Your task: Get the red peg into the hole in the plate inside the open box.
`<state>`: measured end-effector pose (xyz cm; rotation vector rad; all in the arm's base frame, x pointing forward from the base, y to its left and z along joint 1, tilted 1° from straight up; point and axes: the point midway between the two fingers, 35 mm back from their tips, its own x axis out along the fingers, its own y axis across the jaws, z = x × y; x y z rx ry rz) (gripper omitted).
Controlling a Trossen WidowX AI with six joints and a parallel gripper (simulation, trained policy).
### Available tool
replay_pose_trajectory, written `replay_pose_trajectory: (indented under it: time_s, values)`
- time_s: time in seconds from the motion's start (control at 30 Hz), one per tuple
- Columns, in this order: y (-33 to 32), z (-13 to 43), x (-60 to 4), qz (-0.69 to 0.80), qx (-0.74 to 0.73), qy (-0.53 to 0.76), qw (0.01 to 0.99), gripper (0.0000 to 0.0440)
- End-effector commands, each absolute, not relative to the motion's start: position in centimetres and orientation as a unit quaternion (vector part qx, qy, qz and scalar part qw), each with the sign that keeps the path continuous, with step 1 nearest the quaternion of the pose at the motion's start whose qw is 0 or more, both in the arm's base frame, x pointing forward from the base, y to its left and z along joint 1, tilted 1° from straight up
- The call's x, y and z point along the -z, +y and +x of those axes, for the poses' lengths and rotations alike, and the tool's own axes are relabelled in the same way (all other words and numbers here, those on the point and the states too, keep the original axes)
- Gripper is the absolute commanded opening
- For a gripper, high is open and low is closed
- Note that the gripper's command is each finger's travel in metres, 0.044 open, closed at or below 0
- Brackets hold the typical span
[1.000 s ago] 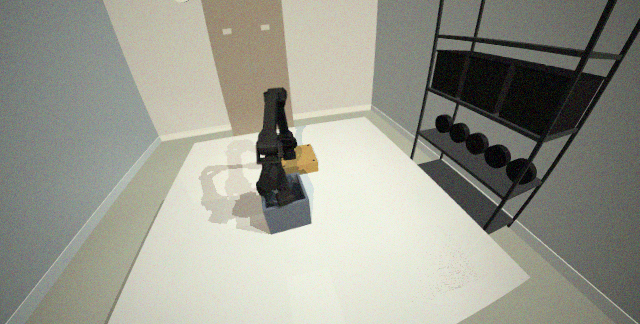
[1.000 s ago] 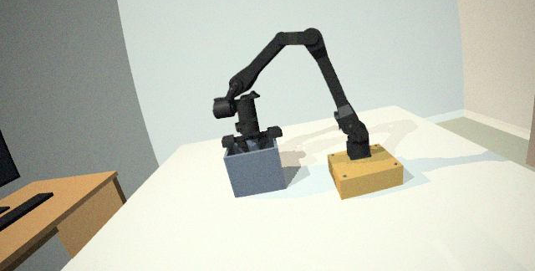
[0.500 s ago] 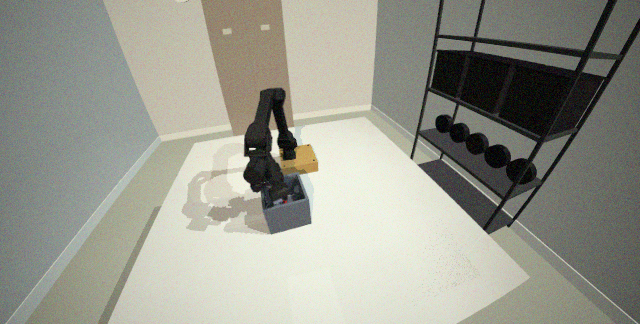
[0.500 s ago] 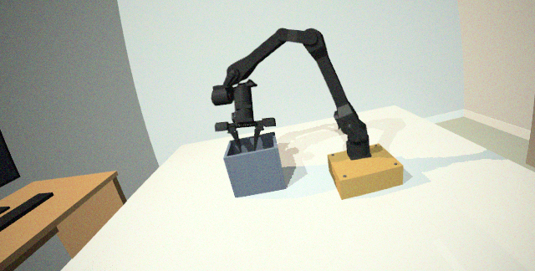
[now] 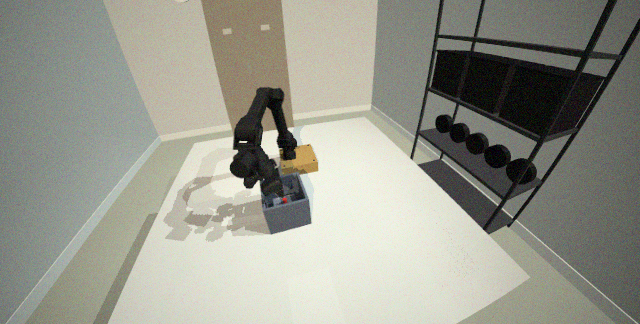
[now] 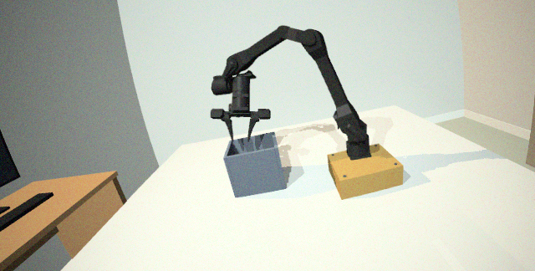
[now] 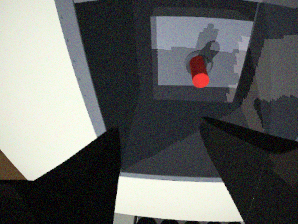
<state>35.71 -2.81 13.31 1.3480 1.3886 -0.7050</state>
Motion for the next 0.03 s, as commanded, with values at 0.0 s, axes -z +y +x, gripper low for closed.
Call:
replay_pose_trajectory:
  time_s: [0.0]
  values:
    - [-3.1,36.19,-14.12,0.566,0.281,0.575,0.519,0.0204]
